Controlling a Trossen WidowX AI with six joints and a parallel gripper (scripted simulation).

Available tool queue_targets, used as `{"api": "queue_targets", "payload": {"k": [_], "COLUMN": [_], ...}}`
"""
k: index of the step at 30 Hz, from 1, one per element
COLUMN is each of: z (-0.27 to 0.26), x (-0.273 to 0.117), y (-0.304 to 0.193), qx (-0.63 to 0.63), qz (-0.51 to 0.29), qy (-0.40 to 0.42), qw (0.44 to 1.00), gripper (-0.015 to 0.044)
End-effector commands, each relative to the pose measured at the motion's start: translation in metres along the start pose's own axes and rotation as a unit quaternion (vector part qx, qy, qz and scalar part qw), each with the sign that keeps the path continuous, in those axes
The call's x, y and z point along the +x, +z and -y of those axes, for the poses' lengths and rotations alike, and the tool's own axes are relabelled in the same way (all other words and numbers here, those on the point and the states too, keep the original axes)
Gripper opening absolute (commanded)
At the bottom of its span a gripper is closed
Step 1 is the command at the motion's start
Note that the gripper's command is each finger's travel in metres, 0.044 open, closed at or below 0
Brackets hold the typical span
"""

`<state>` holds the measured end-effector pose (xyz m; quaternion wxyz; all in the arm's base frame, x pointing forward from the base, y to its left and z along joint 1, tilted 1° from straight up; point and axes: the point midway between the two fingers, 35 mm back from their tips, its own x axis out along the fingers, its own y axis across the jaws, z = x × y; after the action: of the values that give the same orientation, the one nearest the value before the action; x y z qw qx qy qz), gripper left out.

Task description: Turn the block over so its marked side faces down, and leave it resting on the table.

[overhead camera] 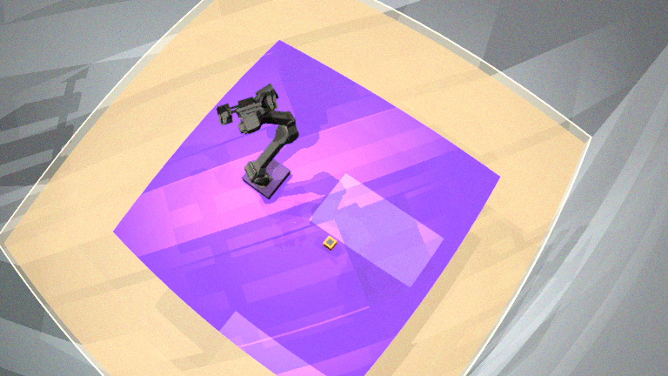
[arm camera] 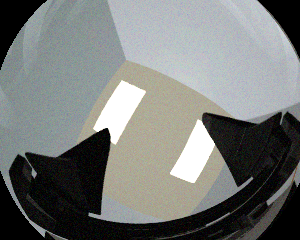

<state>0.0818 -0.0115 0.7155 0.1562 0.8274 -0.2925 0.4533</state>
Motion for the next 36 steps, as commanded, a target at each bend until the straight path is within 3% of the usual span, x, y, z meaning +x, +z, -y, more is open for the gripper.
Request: {"api": "queue_targets", "payload": {"k": [1, 9, 17, 25, 36], "z": [-0.05, -0.134, -0.179, -0.181, -0.141], "x": [0.005, 0.017, 0.023, 0.016, -0.011], "y": [0.01, 0.071, 0.169, 0.266, 0.386], "qx": [0.142, 0.407, 0.599, 0.706, 0.761], "qz": [0.007, 0.039, 0.084, 0.125, 0.192], "qy": [0.042, 0.133, 0.23, 0.319, 0.436], "qw": [0.989, 0.903, 0.763, 0.619, 0.44], "gripper": [0.044, 0.044, 0.044, 0.044, 0.044]}}
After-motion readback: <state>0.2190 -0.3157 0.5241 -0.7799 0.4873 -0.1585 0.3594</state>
